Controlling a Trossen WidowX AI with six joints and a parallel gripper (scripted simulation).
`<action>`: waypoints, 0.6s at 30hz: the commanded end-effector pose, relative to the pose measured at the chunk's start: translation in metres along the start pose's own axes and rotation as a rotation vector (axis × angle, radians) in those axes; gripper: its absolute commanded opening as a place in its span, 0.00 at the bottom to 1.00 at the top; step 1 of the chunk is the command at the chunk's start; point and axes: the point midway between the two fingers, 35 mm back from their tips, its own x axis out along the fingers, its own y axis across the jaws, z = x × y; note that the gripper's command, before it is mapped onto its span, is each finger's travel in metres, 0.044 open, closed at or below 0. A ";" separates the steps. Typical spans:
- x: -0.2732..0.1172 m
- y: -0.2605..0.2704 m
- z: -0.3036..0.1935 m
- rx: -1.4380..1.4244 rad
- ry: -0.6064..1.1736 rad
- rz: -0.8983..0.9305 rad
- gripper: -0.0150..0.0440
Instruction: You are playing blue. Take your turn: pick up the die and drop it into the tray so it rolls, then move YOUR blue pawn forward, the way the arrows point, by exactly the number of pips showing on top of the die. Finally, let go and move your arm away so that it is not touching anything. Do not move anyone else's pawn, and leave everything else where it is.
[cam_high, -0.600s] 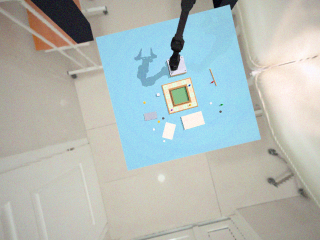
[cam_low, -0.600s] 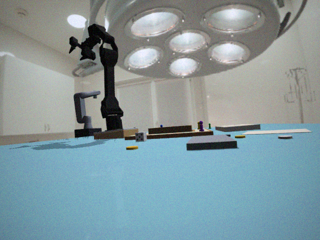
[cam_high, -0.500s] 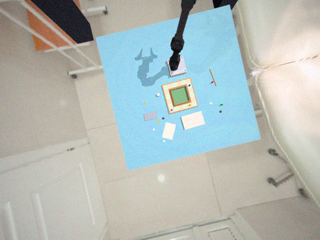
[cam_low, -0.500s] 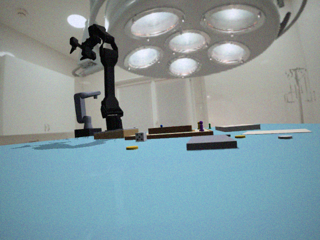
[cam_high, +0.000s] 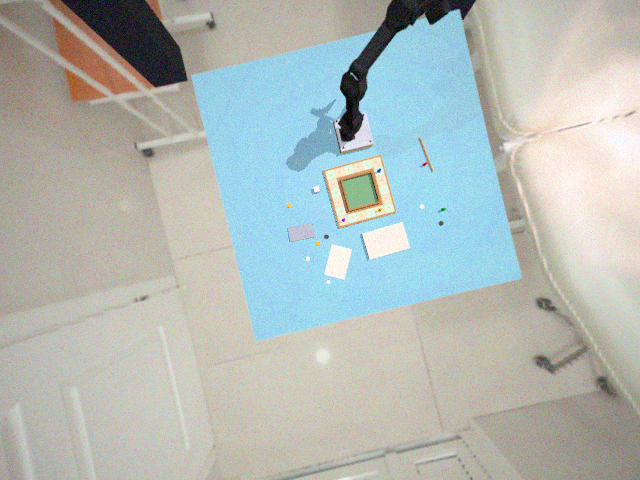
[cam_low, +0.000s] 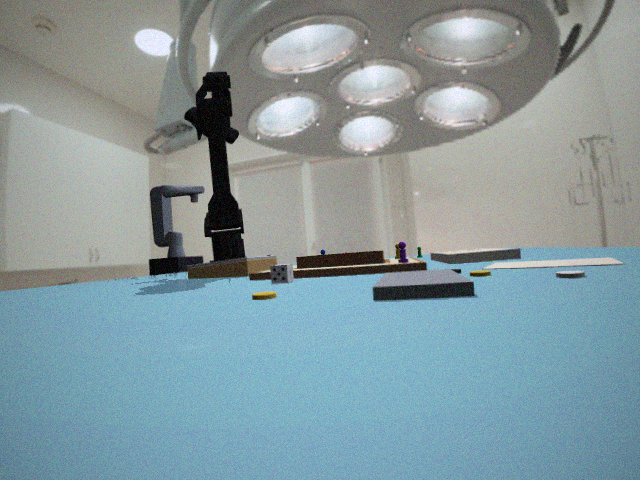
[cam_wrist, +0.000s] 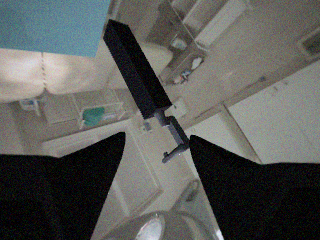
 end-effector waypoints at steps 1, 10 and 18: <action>0.003 0.075 -0.016 0.228 0.058 0.180 0.72; -0.037 0.212 -0.025 0.669 0.234 0.473 0.72; -0.102 0.316 -0.001 1.105 0.450 0.680 0.72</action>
